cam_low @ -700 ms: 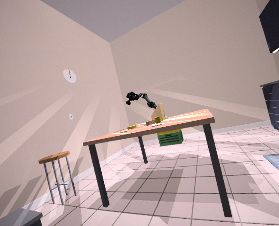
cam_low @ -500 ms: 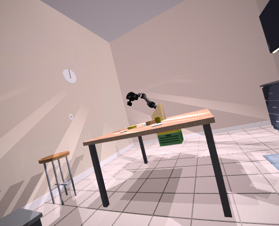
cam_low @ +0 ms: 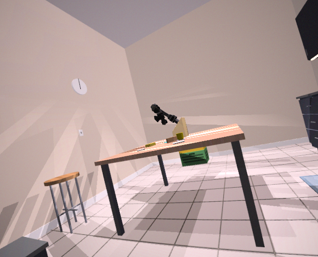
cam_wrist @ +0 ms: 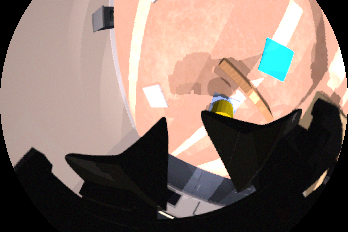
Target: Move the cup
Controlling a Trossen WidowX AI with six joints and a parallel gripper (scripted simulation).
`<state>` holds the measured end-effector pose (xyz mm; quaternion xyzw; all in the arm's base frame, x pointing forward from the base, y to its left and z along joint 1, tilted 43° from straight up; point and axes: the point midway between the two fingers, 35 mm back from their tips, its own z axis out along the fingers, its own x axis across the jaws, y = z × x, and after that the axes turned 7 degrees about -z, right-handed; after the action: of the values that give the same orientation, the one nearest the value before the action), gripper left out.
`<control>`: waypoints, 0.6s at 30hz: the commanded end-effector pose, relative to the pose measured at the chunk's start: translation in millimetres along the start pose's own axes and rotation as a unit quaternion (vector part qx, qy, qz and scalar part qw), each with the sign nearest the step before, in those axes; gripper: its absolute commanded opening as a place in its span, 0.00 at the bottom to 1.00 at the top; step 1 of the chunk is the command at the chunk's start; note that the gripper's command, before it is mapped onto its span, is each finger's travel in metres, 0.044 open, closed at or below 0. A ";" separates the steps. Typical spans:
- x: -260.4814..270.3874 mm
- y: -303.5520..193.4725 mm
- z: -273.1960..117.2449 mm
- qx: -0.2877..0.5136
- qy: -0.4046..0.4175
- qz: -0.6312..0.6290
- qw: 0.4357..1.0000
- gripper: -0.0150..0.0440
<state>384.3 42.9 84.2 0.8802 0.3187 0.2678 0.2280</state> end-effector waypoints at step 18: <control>-80.0 -129.9 81.4 -0.095 -0.308 0.120 0.939 0.54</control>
<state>319.3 58.7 -80.6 0.9260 0.1084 0.0285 0.3605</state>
